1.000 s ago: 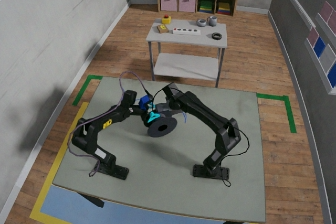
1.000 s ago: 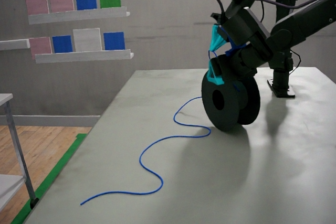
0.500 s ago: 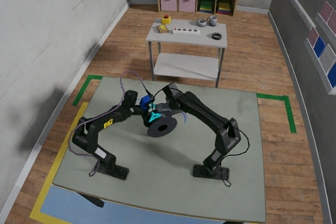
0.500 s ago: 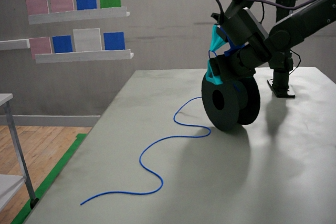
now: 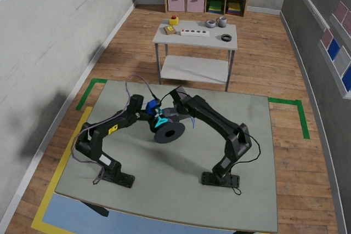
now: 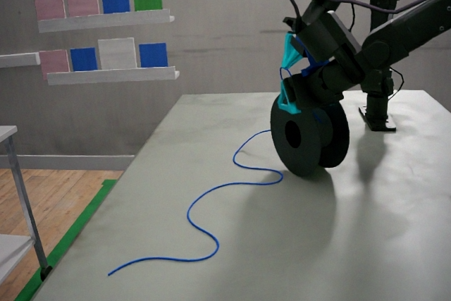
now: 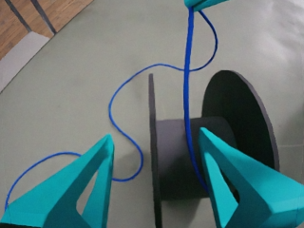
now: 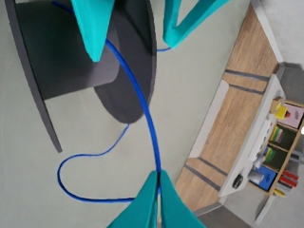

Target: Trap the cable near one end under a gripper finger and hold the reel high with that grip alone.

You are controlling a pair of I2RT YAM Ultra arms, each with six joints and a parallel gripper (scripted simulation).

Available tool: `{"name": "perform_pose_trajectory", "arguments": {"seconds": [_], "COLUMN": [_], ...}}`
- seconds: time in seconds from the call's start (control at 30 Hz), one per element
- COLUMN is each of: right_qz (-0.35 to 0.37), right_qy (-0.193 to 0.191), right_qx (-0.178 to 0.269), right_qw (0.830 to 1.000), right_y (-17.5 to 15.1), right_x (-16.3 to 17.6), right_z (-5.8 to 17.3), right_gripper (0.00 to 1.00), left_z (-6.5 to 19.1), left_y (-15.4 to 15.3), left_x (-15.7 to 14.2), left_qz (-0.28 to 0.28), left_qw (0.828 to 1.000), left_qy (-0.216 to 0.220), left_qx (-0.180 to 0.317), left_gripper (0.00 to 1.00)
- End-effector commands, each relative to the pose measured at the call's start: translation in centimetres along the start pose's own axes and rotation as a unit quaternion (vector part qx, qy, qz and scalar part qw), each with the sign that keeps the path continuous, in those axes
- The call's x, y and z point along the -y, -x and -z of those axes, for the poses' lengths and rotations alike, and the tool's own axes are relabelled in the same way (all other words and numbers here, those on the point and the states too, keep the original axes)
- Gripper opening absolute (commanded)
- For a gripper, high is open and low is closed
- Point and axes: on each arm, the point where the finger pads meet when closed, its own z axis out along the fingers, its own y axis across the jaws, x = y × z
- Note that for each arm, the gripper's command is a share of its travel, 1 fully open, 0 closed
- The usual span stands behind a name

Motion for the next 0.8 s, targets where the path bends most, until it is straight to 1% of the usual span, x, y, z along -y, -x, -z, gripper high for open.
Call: {"name": "perform_pose_trajectory", "arguments": {"seconds": [0.0,0.03,0.53,0.6,0.77], "right_qz": [-0.015,-0.015,-0.015,-0.015,-0.015], "right_qy": [-0.032,-0.032,-0.032,-0.032,-0.032], "right_qx": [0.007,0.007,0.007,0.007,0.007], "right_qw": [0.999,0.999,0.999,0.999,0.999], "right_y": [0.25,0.25,0.25,0.25,0.25], "right_x": [2.01,2.01,2.01,2.01,2.01], "right_z": [1.13,1.13,1.14,1.14,1.13], "right_gripper": [0.0,0.0,0.0,0.0,0.0], "left_z": [0.48,0.48,0.52,0.52,0.52], "left_y": [-0.18,-0.18,-0.14,-0.14,-0.14], "left_x": [0.32,0.32,0.32,0.32,0.27], "left_qz": [-0.001,-0.001,-0.001,-0.001,-0.001], "left_qw": [1.0,1.0,1.0,1.0,1.0], "left_qy": [-0.003,-0.003,-0.002,-0.002,-0.001], "left_qx": [0.003,0.003,0.003,0.003,0.003], "left_gripper": [0.66,0.66,0.19,0.19,0.03]}}
